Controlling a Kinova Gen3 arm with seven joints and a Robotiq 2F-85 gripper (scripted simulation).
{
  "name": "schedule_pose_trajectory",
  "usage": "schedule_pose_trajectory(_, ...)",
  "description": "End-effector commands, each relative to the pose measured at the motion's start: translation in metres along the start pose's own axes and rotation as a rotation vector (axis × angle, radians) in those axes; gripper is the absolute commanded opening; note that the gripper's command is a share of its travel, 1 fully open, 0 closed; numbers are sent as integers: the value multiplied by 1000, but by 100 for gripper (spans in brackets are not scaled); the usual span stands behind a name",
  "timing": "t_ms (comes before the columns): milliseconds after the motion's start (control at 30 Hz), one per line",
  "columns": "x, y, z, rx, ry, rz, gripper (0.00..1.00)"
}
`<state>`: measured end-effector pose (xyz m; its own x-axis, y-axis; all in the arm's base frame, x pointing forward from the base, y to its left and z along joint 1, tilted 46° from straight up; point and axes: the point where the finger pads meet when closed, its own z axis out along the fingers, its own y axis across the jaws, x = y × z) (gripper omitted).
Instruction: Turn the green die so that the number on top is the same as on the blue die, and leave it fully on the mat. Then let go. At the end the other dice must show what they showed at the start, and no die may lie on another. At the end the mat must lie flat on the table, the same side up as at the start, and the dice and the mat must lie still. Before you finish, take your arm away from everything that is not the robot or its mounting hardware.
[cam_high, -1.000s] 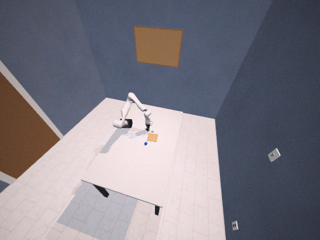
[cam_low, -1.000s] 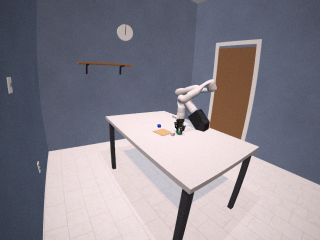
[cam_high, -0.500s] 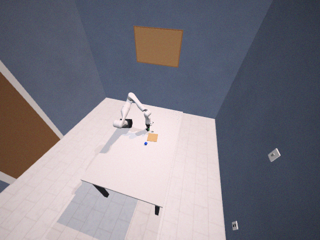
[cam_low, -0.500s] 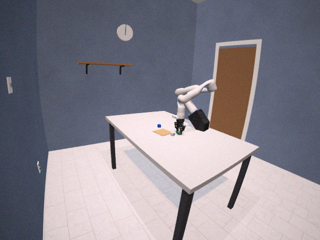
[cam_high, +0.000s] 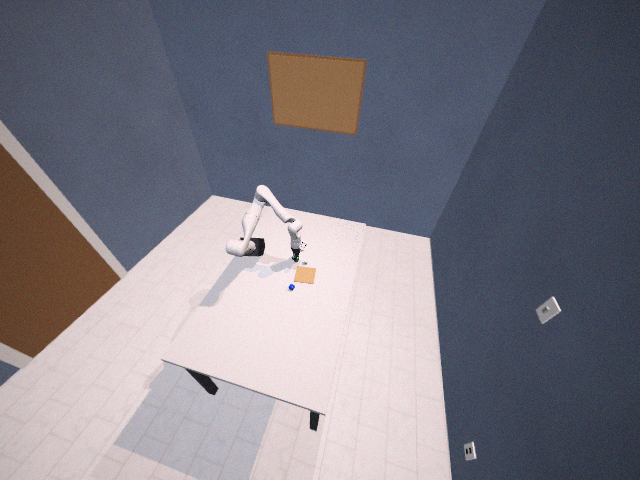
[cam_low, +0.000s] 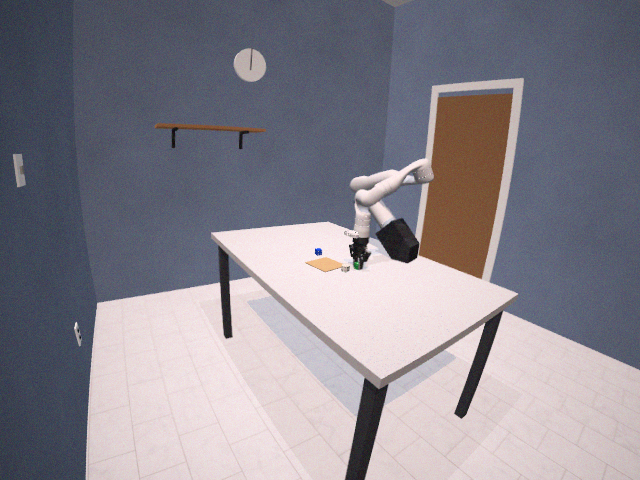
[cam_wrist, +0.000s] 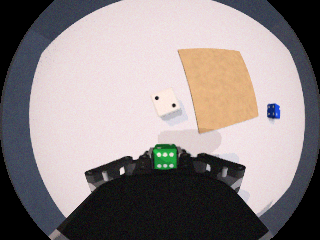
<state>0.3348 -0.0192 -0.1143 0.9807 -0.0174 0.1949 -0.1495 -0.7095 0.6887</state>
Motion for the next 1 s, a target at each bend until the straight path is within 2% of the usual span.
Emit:
schedule_pose_trajectory(0,1,-1,2,2,2,-7,26)
schedule_pose_trajectory(767,1,-1,2,2,2,-7,26)
schedule_pose_trajectory(967,1,-1,-8,2,2,-7,26)
